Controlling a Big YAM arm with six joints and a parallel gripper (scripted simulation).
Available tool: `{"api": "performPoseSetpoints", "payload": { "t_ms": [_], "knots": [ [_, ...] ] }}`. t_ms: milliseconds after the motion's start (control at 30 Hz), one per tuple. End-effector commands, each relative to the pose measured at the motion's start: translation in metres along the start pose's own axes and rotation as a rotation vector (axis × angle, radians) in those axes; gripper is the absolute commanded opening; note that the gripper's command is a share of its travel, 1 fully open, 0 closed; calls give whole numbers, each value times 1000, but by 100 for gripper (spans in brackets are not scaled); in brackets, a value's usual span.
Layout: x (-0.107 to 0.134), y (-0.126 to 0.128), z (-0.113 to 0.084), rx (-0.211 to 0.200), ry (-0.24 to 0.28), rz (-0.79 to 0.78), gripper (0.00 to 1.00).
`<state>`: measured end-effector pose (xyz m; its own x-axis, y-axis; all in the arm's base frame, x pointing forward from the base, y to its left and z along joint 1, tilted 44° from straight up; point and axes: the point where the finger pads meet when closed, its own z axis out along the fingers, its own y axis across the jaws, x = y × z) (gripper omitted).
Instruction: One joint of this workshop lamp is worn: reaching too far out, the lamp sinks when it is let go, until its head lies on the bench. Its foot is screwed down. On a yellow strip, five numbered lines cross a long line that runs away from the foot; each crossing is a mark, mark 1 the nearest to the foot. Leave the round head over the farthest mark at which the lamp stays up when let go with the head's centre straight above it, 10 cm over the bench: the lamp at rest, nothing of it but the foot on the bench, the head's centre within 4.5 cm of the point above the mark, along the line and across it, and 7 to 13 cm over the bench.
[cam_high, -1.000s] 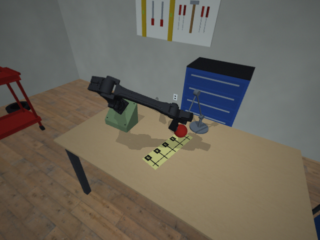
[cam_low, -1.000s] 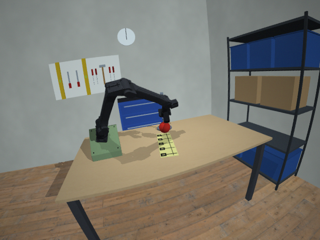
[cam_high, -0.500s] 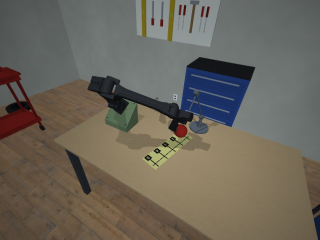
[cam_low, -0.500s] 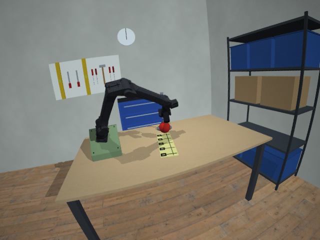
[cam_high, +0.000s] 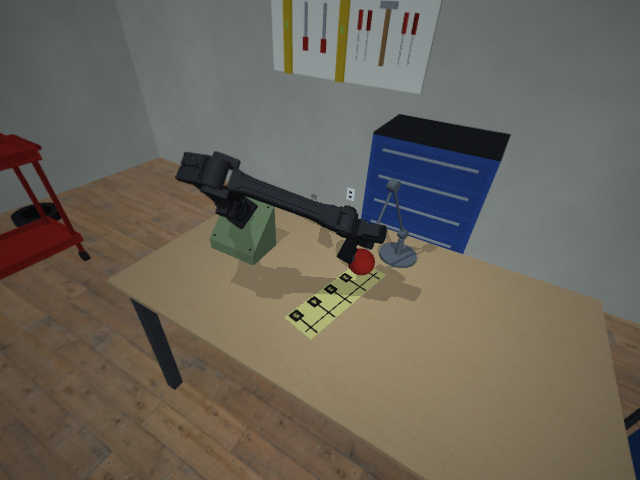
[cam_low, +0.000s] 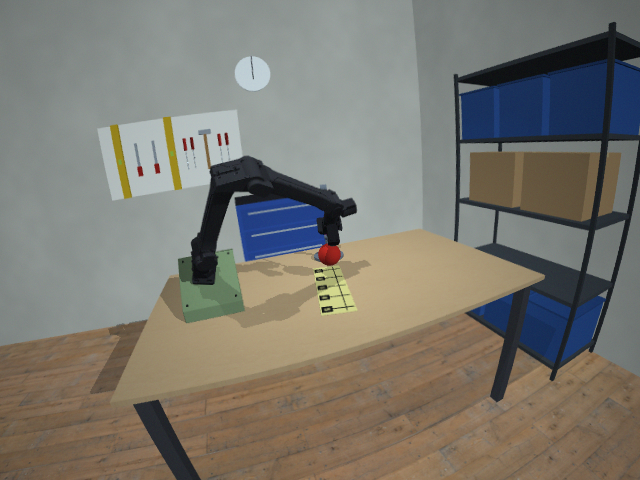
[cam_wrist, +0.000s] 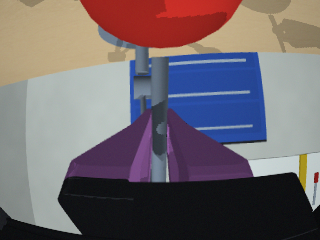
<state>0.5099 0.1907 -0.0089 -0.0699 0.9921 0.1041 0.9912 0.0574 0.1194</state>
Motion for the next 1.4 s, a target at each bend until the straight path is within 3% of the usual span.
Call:
{"api": "performPoseSetpoints", "payload": {
  "t_ms": [0,1367],
  "knots": [
    [-8,34,-16,-56,0,3,0],
    [-36,57,-39,-56,0,3,0]
  ]
}}
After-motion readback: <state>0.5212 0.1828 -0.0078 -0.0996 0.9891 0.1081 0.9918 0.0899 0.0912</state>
